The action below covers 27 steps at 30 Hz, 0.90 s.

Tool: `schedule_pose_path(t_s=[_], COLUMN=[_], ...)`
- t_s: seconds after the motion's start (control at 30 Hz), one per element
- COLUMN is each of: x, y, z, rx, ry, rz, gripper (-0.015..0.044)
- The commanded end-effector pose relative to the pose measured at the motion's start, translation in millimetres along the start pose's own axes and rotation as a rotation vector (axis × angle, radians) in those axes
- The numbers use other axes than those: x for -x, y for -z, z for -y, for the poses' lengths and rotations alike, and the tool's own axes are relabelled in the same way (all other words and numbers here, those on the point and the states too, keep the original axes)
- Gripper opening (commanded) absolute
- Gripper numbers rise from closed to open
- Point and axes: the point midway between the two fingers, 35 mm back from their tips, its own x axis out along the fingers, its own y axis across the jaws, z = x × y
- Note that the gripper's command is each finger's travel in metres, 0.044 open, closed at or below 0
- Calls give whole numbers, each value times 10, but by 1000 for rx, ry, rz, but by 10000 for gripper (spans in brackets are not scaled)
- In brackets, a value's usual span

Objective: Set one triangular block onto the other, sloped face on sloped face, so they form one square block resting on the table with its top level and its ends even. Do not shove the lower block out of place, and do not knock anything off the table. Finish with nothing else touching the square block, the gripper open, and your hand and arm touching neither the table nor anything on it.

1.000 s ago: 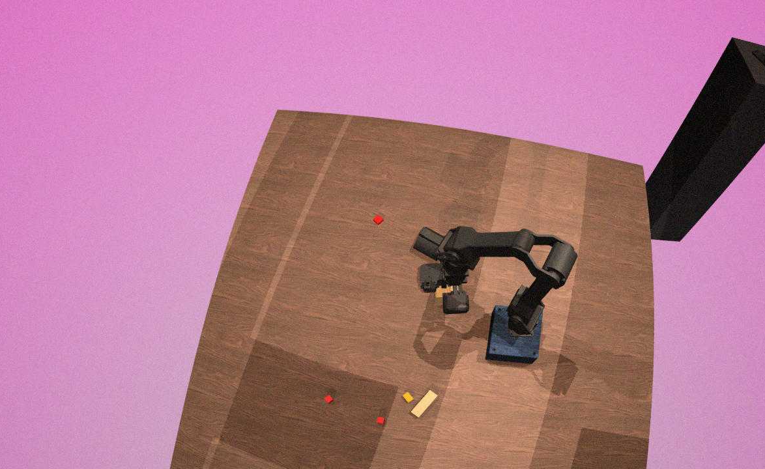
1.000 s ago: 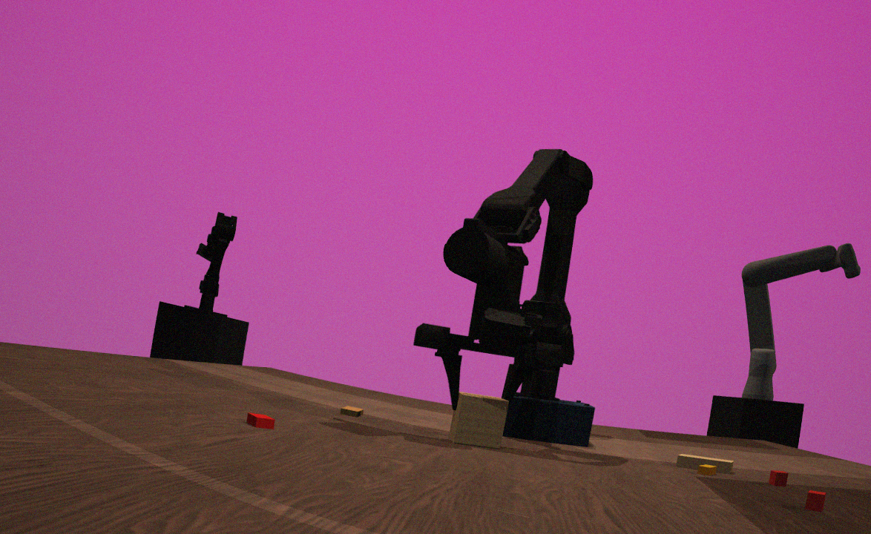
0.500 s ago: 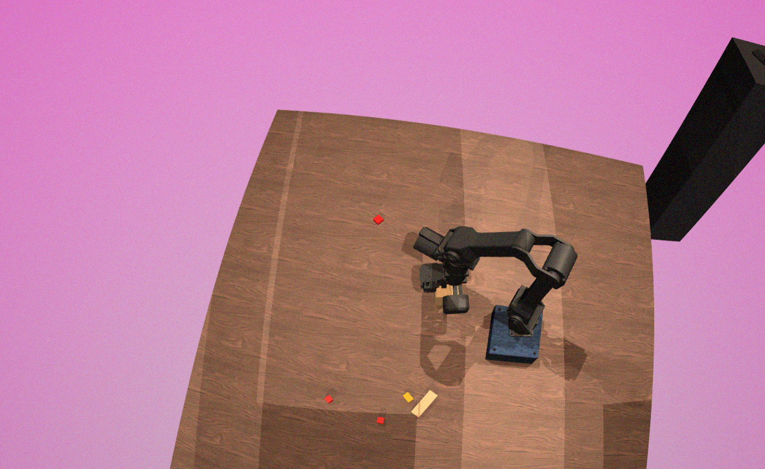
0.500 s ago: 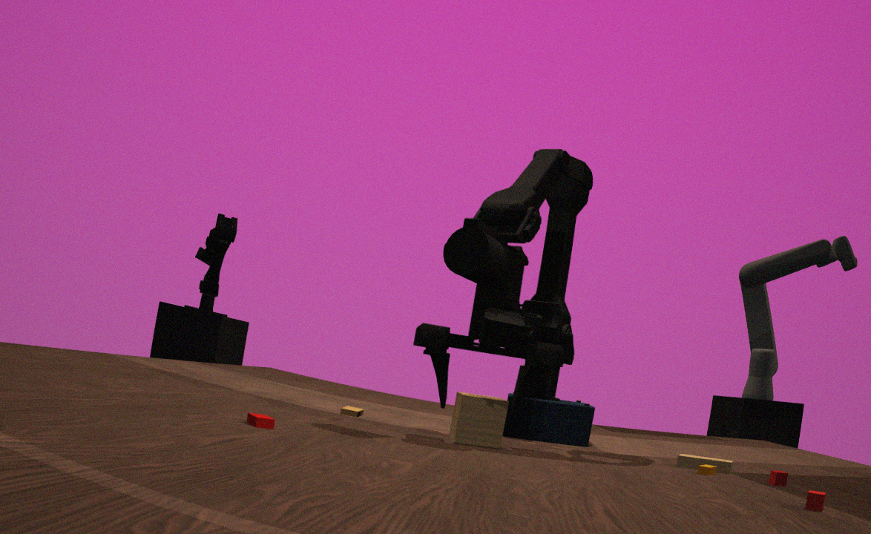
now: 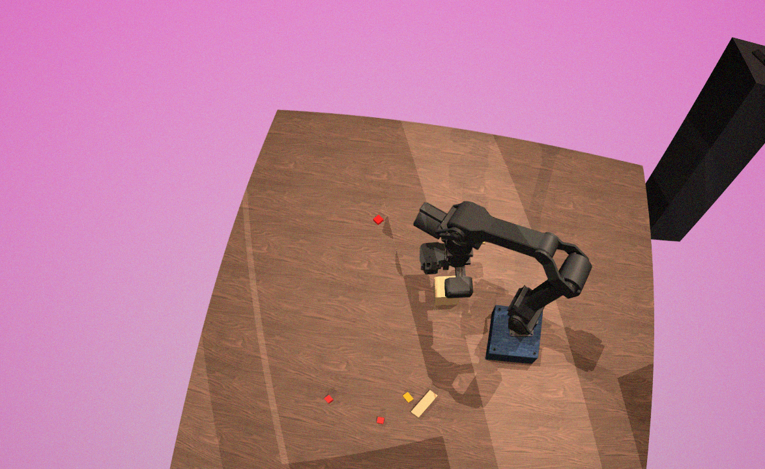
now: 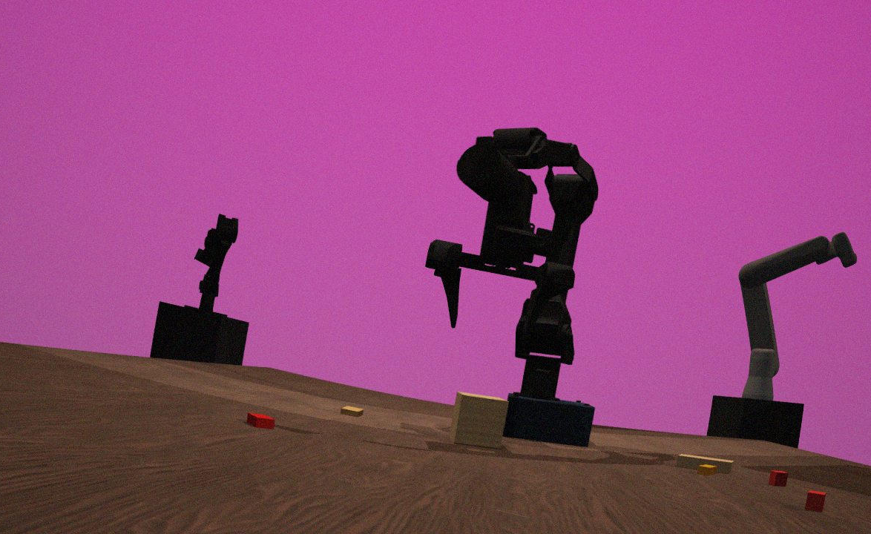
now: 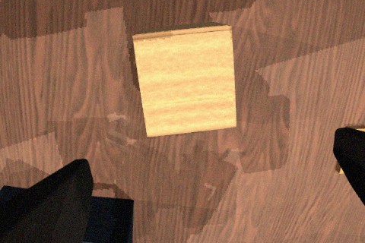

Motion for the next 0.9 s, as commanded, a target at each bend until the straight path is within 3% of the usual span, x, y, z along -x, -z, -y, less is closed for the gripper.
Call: schedule_pose_path(t_s=[0.0, 0.87], x=[98, 33], y=[37, 8], z=[-25, -5], rx=[1, 0], ry=[-8, 0], rz=[-12, -1], gripper=[440, 440])
